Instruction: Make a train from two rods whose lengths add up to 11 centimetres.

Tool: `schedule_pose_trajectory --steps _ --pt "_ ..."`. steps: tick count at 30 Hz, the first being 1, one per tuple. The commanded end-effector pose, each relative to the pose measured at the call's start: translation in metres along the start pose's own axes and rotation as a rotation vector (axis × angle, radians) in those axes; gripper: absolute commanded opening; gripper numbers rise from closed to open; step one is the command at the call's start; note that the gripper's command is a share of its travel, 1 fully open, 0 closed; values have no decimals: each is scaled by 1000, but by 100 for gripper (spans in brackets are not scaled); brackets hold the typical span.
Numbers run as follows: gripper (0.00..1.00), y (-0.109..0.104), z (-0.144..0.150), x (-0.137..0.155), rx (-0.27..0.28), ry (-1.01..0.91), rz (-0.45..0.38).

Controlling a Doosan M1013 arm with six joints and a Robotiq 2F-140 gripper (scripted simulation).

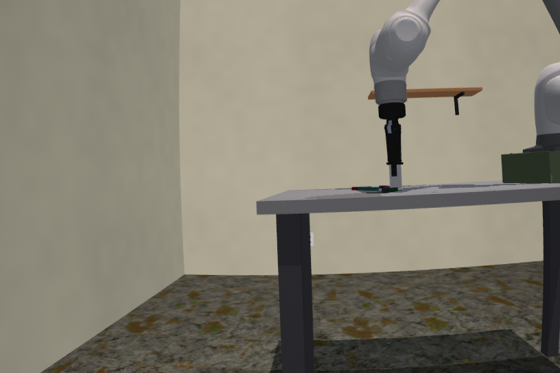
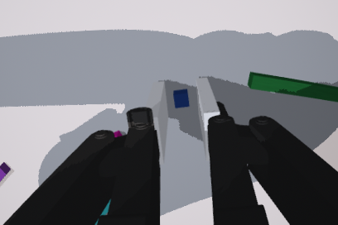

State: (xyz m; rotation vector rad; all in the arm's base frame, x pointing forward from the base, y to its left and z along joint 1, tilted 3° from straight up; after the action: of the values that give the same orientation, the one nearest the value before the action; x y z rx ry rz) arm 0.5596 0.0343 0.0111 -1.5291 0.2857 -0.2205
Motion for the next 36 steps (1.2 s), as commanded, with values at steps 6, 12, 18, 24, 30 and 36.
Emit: schedule_pose_trajectory --steps 6,12,18,24,30,36 --pt "15 -19 0 -3 2 1 3" --pt "15 -40 0 -3 2 1 3" --pt "15 -71 0 -2 2 1 3" --pt "15 -85 0 -2 2 1 3" --pt "100 -87 0 -2 2 1 3" --pt "100 -87 0 -2 2 1 3"
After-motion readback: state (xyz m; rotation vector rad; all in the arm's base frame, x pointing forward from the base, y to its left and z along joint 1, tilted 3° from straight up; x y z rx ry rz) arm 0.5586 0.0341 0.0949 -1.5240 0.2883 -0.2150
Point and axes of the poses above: the point where the finger pads meet when closed, its own y axis out along the fingers, its own z axis across the jaws, x = y × z, the point moved 8 cm from there along -y, back along the fingers, and after that the axes turned 6 degrees about -y, right-handed, at the moved point
